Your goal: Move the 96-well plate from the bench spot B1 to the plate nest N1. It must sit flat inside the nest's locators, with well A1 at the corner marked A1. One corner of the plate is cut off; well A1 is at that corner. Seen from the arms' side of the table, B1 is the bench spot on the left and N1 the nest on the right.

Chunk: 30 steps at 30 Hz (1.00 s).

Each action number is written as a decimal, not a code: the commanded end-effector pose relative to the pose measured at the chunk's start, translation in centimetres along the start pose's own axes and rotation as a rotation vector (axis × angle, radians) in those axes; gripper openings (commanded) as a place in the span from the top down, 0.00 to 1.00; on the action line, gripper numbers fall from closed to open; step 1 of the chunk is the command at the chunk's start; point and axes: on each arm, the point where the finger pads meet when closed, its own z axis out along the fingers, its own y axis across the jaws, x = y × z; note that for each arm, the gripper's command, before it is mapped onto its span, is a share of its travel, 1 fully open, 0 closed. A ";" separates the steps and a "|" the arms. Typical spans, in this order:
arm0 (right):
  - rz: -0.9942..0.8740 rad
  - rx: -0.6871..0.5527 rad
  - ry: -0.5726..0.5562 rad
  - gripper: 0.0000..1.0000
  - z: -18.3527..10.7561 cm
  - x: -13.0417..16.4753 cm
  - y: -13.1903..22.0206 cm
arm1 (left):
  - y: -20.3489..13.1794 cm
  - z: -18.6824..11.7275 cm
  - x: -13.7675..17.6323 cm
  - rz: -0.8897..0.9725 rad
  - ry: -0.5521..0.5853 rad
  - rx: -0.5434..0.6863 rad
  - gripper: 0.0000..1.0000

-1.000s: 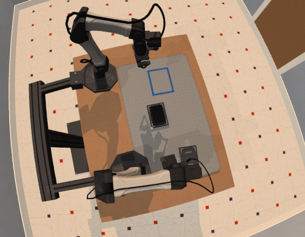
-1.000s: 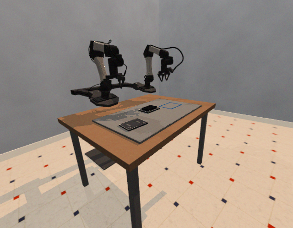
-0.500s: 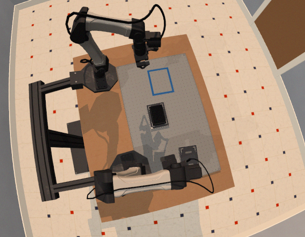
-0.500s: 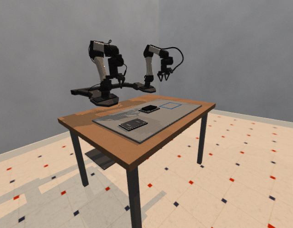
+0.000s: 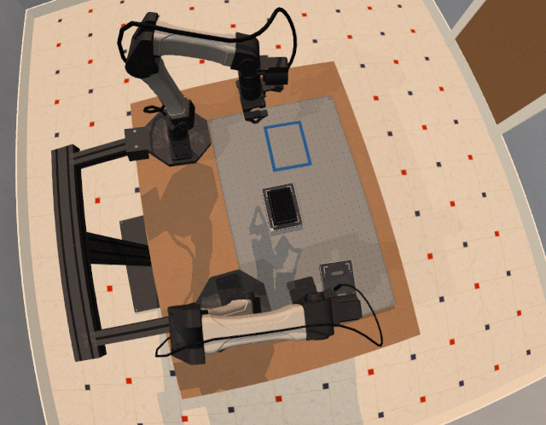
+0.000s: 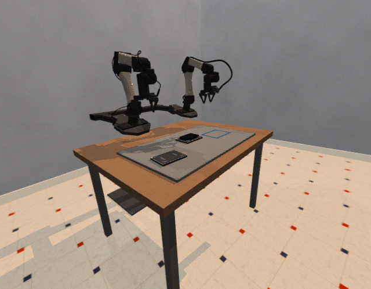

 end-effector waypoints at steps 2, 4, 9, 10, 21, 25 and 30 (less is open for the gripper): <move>0.002 -0.011 0.036 0.00 0.8 1.0 0.1 | -0.1 -0.2 0.0 0.006 -0.002 0.007 0.00; 0.002 -0.011 0.036 0.00 0.8 1.0 0.1 | -0.1 -0.2 0.0 0.006 -0.002 0.007 0.00; 0.002 -0.011 0.036 0.00 0.8 1.0 0.1 | -0.1 -0.2 0.0 0.006 -0.002 0.007 0.00; 0.002 -0.011 0.036 0.00 0.8 1.0 0.1 | -0.1 -0.2 0.0 0.006 -0.002 0.007 0.00; -0.267 0.001 0.028 0.00 2.5 0.1 3.7 | -0.1 -0.2 0.0 0.006 -0.002 0.007 0.00; -0.334 0.001 0.027 0.00 2.9 0.0 4.6 | -0.1 -0.2 0.0 0.006 -0.002 0.007 0.00; -0.516 0.001 0.026 0.00 3.8 -0.2 6.9 | -0.1 -0.2 0.0 0.006 -0.002 0.007 0.00</move>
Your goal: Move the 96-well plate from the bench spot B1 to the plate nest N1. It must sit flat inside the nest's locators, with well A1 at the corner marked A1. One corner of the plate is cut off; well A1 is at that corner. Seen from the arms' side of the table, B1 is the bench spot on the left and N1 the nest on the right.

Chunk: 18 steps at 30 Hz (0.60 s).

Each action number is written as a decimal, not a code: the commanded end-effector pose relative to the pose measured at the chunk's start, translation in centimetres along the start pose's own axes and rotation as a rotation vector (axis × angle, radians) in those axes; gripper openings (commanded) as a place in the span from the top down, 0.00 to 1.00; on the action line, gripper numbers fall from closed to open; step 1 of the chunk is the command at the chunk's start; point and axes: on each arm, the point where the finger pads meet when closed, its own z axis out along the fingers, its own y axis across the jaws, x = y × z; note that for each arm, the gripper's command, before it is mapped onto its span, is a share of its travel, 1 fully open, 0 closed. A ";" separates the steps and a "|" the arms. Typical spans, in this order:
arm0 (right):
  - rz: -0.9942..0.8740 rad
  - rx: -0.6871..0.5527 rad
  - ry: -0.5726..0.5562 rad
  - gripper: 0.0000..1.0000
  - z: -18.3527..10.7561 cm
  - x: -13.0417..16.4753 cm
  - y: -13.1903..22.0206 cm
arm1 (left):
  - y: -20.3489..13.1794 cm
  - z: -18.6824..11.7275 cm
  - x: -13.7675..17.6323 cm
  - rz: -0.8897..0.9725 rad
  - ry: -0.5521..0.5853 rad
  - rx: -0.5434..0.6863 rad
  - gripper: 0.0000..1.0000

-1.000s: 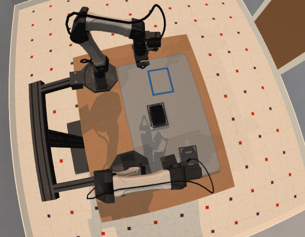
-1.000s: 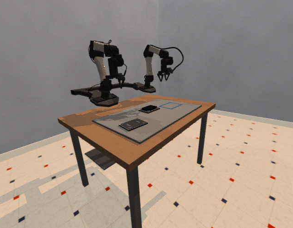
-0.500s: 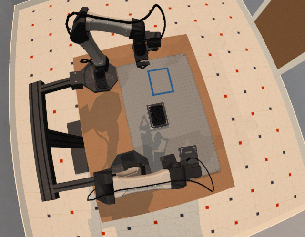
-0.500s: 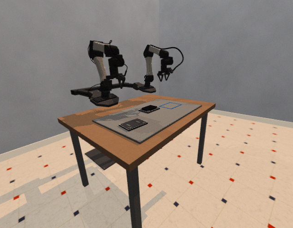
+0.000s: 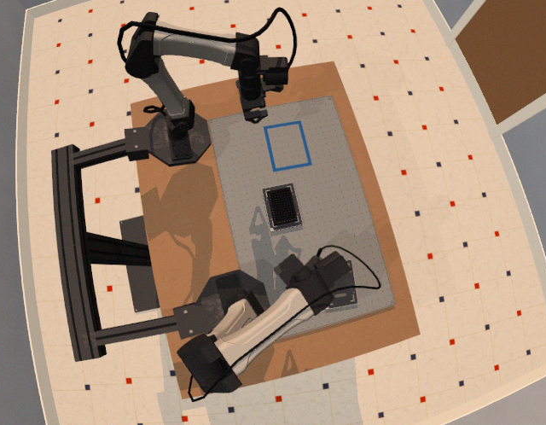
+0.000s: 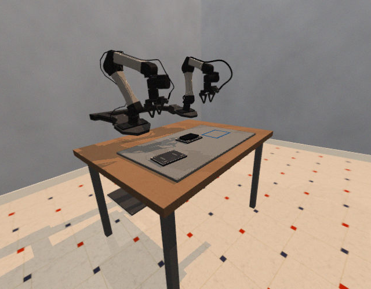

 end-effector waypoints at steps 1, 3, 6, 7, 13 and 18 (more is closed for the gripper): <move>-0.105 0.027 0.023 0.00 1.6 -0.6 0.8 | -0.1 -0.2 0.0 0.006 -0.002 0.007 0.00; -0.172 0.027 0.024 0.00 2.0 -1.1 1.6 | -0.1 -0.2 0.0 0.006 -0.002 0.007 0.00; -0.273 0.027 0.025 0.00 2.6 -1.8 2.7 | -0.1 -0.2 0.0 0.006 -0.002 0.007 0.00; -0.306 0.027 0.025 0.00 2.8 -2.0 3.1 | -0.1 -0.2 0.0 0.006 -0.002 0.007 0.00; -0.440 0.026 0.027 0.00 3.7 -3.0 4.7 | -0.1 -0.2 0.0 0.006 -0.002 0.007 0.00; -0.601 0.027 -0.007 0.00 3.9 -5.3 6.8 | -0.1 -0.2 0.0 0.006 -0.002 0.007 0.00</move>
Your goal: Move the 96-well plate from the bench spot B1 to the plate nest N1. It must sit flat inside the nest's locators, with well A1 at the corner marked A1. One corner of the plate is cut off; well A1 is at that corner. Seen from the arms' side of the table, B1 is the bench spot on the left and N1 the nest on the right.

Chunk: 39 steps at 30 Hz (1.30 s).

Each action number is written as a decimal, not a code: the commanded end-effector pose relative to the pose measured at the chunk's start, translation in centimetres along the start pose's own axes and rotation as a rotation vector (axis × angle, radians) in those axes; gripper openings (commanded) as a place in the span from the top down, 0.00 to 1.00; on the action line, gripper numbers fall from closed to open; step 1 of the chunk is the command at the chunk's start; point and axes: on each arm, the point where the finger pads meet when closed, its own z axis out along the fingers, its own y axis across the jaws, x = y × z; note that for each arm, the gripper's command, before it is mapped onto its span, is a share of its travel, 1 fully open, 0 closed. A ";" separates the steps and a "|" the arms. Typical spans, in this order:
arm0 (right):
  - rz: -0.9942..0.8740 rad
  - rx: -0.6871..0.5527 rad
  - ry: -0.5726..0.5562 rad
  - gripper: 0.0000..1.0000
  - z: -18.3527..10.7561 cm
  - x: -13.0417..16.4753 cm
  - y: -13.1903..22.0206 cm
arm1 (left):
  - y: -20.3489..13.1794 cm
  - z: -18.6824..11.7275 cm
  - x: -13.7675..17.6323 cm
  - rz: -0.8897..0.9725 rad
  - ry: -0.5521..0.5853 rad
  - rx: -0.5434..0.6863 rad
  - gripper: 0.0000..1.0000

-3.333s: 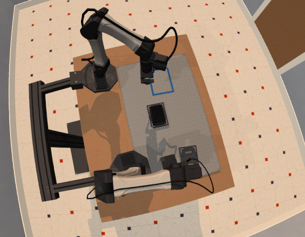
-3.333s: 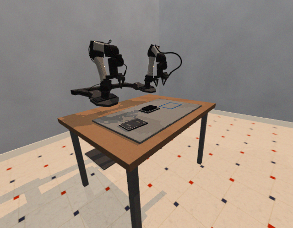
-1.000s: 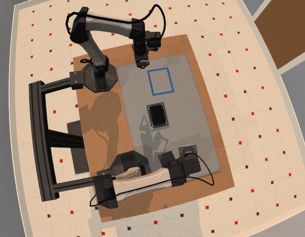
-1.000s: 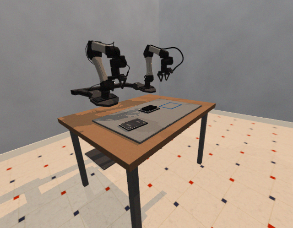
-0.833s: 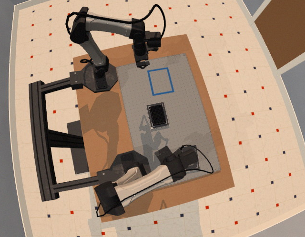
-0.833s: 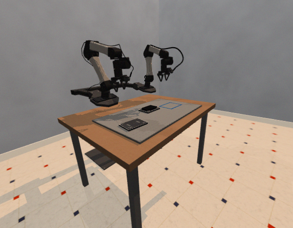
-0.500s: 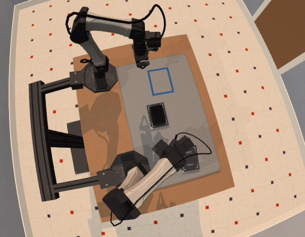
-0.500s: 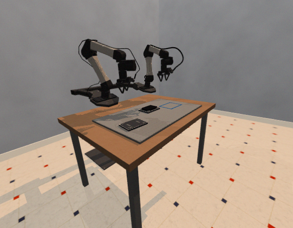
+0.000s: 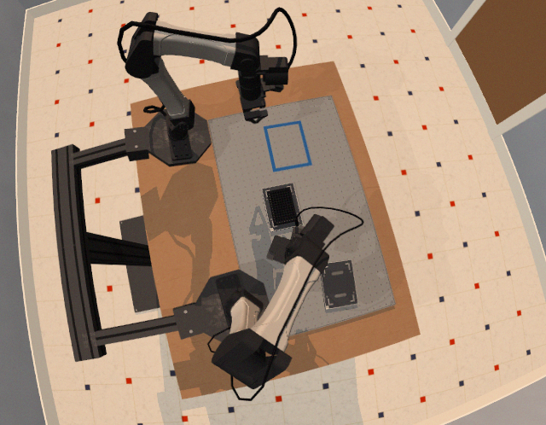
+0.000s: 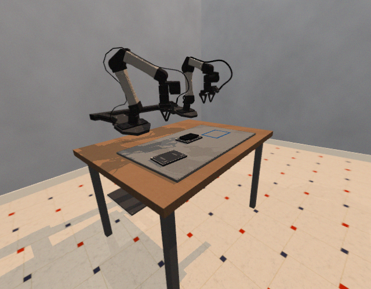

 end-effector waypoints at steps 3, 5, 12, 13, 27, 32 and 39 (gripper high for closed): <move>-0.199 0.027 -0.026 0.00 0.9 -3.4 0.5 | -0.1 -0.2 0.0 0.006 -0.002 0.007 0.00; -0.266 0.027 -0.025 0.00 1.3 -4.2 1.0 | -0.1 -0.2 0.0 0.006 -0.002 0.007 0.00; -0.434 0.028 -0.023 0.00 2.3 -6.2 2.2 | -0.1 -0.2 0.0 0.006 -0.002 0.007 0.00; -0.467 0.028 -0.022 0.00 2.5 -6.6 2.4 | -0.1 -0.2 0.0 0.006 -0.002 0.007 0.00; -0.595 0.027 -0.019 0.00 5.2 -11.8 5.5 | -0.1 -0.2 0.0 0.006 -0.002 0.007 0.00; -0.596 0.027 -0.018 0.00 6.0 -13.4 6.5 | -0.1 -0.2 0.0 0.006 -0.002 0.007 0.00; -0.598 0.025 -0.013 0.00 7.5 -16.1 8.1 | -0.1 -0.2 0.0 0.006 -0.002 0.007 0.00</move>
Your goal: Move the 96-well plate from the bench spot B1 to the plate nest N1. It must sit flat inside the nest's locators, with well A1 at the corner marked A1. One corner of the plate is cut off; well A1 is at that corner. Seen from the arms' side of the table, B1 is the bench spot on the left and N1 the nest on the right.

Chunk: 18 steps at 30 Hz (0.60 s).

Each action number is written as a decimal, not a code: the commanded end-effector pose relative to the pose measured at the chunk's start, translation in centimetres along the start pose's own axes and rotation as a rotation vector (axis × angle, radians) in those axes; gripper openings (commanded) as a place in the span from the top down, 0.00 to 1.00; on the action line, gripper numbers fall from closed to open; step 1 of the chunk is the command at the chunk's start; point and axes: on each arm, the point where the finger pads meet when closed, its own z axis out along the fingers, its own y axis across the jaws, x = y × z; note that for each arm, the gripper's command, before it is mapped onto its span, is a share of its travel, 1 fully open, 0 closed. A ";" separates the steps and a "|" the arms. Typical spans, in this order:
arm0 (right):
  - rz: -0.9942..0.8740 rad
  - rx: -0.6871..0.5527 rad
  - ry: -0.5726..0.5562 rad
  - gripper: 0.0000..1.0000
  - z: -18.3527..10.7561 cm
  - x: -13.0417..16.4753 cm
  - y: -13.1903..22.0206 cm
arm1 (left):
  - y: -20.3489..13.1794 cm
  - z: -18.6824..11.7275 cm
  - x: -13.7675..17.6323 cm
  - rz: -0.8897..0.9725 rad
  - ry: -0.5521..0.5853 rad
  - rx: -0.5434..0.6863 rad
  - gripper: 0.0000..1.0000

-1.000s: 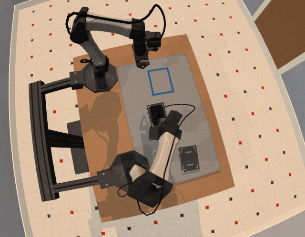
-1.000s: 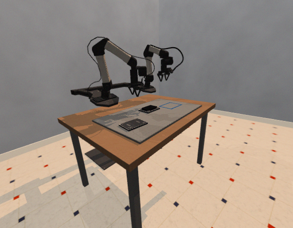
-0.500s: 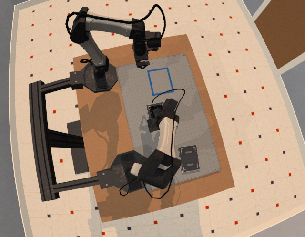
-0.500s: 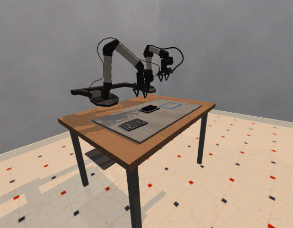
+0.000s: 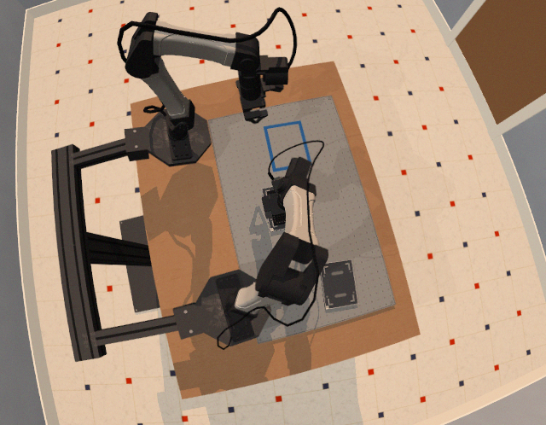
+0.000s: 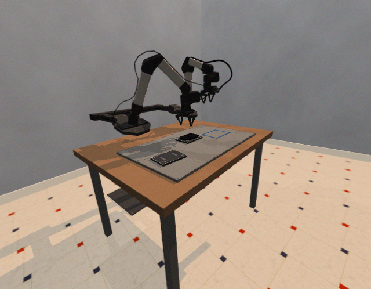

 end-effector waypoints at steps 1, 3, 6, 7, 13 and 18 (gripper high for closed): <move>0.007 0.003 0.012 0.00 1.1 -1.9 -0.1 | -0.1 -0.2 0.0 0.006 -0.002 0.007 0.00; 0.005 -0.001 0.020 0.00 1.6 -2.6 -0.1 | -0.1 -0.2 0.0 0.006 -0.002 0.007 0.00; 0.004 -0.003 0.022 0.00 1.7 -2.9 -0.1 | -0.1 -0.2 0.0 0.006 -0.002 0.007 0.00; 0.027 -0.006 0.031 0.00 1.9 -2.3 -0.7 | -0.1 -0.2 0.0 0.006 -0.002 0.007 0.00; 0.022 -0.008 0.029 0.00 1.9 -2.4 -0.6 | -0.1 -0.2 0.0 0.006 -0.002 0.007 0.00; 0.020 -0.008 0.029 0.00 2.0 -2.4 -0.5 | -0.1 -0.2 0.0 0.006 -0.002 0.007 0.00</move>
